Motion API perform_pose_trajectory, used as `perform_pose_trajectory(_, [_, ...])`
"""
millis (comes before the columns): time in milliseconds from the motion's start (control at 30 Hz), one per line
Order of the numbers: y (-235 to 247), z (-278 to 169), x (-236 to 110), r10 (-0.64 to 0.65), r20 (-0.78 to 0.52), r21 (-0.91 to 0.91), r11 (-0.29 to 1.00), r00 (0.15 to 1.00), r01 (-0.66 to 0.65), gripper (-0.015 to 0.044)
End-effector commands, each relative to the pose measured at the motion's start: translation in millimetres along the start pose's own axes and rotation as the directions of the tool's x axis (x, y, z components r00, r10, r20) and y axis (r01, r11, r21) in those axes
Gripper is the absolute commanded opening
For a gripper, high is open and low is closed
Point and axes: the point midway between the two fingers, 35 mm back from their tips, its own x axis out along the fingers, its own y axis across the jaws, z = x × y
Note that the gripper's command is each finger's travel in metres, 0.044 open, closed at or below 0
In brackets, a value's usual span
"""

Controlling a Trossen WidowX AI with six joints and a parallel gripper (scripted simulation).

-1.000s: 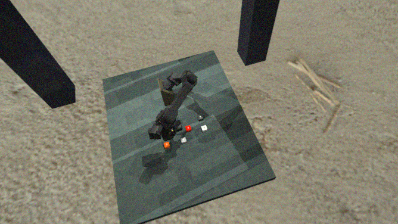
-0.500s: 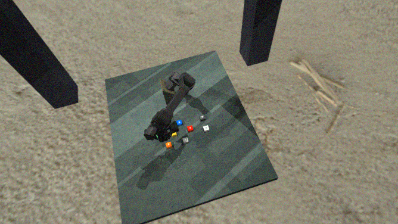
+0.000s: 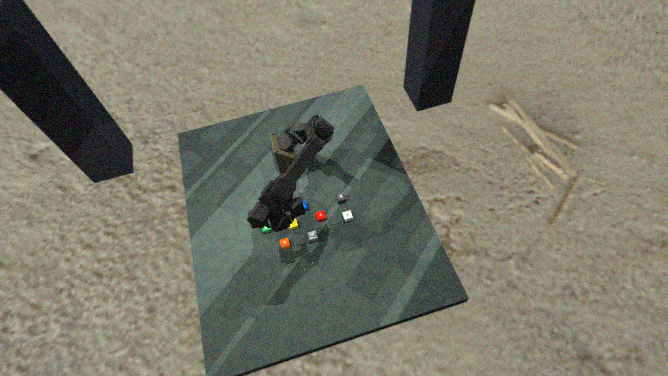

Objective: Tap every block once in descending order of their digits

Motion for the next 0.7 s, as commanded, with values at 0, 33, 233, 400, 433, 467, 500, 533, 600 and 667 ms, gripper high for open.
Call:
perform_pose_trajectory(0, [24,-22,-4,-0.002,-0.001,-0.007,1.0,1.0,0.002,0.04])
perform_pose_trajectory(33, [32,-30,-4,-0.002,-0.001,-0.006,1.0,1.0,0.002,0.04])
perform_pose_trajectory(233, [73,-86,0,0.001,-0.005,-0.003,1.0,1.0,-0.001,0.04])
perform_pose_trajectory(400, [88,-111,6,0.002,-0.006,-0.001,1.0,1.0,-0.002,0.04])
perform_pose_trajectory(433, [88,-111,6,0.002,-0.006,-0.001,1.0,1.0,-0.002,0.04])
perform_pose_trajectory(467, [87,-110,9,0.001,-0.006,-0.001,1.0,1.0,-0.001,0.0374])
perform_pose_trajectory(500, [87,-109,17,0.0,-0.005,-0.001,1.0,1.0,0.0,0.0348])
perform_pose_trajectory(533, [86,-108,31,-0.002,-0.005,-0.001,1.0,1.0,0.002,0.0321])
perform_pose_trajectory(600, [86,-108,64,0.0,-0.004,-0.001,1.0,1.0,0.0,0.0269])
perform_pose_trajectory(667, [88,-111,85,0.005,-0.005,-0.002,1.0,1.0,-0.005,0.0216])
